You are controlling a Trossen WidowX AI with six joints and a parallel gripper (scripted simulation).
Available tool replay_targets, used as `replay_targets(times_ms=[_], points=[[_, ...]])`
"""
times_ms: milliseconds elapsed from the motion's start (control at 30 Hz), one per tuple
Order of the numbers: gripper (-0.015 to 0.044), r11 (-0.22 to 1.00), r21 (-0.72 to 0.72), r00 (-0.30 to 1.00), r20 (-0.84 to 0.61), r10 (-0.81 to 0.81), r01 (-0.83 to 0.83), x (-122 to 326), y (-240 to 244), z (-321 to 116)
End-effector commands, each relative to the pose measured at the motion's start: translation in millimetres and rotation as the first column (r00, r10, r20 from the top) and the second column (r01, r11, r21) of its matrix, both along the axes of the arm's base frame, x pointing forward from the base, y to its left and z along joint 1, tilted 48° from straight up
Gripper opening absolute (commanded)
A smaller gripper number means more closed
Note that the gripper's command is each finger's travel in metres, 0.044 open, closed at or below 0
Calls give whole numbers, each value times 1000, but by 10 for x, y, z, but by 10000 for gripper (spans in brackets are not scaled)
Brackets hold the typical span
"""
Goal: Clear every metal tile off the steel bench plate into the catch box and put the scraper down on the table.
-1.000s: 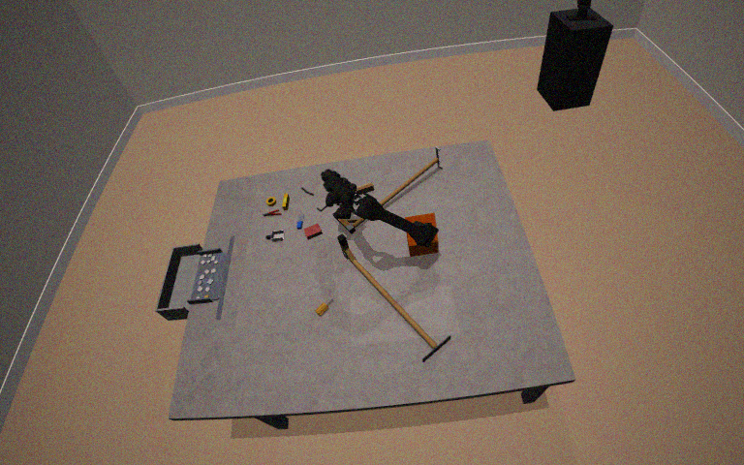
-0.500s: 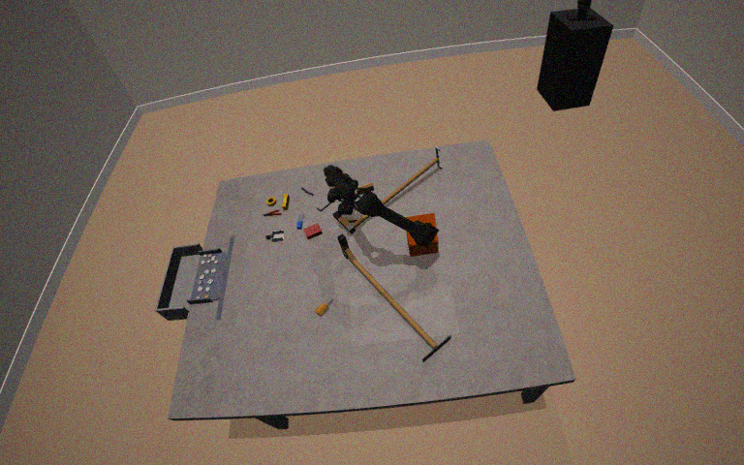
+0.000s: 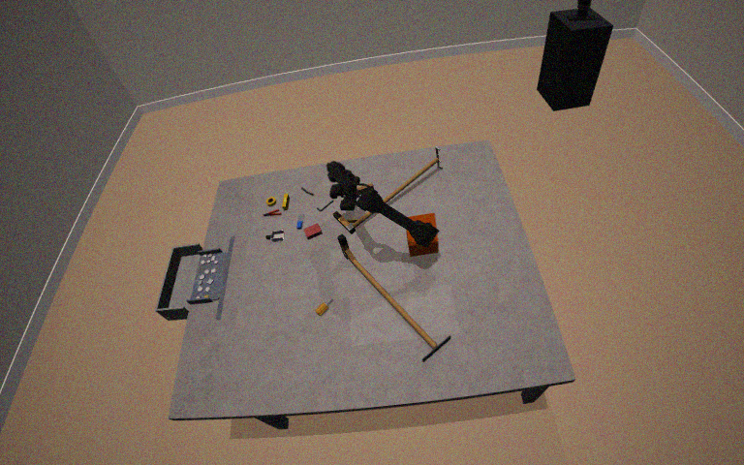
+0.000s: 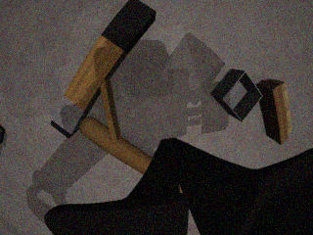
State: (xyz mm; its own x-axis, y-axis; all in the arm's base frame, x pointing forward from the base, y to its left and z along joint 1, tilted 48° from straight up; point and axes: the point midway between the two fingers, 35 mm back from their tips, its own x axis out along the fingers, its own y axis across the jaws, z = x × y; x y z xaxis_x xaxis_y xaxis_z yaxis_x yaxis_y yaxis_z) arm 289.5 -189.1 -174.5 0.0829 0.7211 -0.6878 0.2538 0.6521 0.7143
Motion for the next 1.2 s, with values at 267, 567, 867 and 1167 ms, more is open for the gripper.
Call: replay_targets(times_ms=[267,567,867,1167], points=[[0,1000,-4,1000,1,0,0,-26,-137,23],[0,1000,-14,1000,2,1,-1,-34,-392,224],[0,1000,-13,1000,1,1,-1,-67,-607,434],[0,1000,-3,1000,-2,0,0,-113,-763,630]])
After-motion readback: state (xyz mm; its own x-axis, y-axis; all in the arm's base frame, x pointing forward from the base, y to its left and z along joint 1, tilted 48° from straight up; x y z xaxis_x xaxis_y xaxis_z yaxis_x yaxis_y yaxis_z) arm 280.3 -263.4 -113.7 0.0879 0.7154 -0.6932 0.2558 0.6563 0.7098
